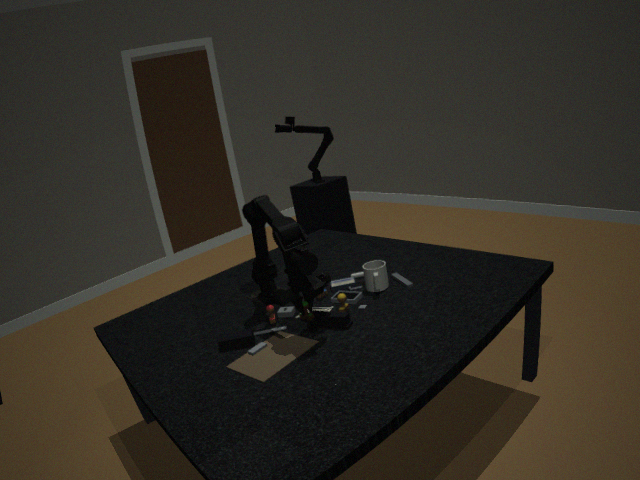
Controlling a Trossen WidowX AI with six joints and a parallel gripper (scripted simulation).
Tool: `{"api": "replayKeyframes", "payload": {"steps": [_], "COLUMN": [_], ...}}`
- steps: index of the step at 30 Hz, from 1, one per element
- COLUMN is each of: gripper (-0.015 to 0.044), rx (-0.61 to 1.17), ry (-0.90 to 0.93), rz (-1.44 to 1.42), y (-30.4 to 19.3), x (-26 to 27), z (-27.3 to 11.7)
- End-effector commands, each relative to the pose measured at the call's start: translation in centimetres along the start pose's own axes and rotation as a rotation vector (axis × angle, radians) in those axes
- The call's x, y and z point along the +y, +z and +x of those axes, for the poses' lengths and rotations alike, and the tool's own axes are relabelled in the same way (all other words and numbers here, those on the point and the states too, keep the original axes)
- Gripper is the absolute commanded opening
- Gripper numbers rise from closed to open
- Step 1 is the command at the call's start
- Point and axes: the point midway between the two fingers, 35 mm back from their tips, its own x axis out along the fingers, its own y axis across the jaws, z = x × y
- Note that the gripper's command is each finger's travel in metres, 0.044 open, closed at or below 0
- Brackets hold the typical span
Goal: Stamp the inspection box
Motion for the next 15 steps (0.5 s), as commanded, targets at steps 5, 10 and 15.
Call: {"api": "replayKeyframes", "payload": {"steps": [5,10,15], "gripper": [0.0000,0.0000,0.0000], "rx": [-0.001,-0.002,-0.002], "ry": [0.003,0.004,0.004], "rz": [0.001,0.001,0.001], "y": [0.03,0.03,0.03], "x": [0.05,0.05,0.06], "z": [-0.45,-0.69,-0.94]}}
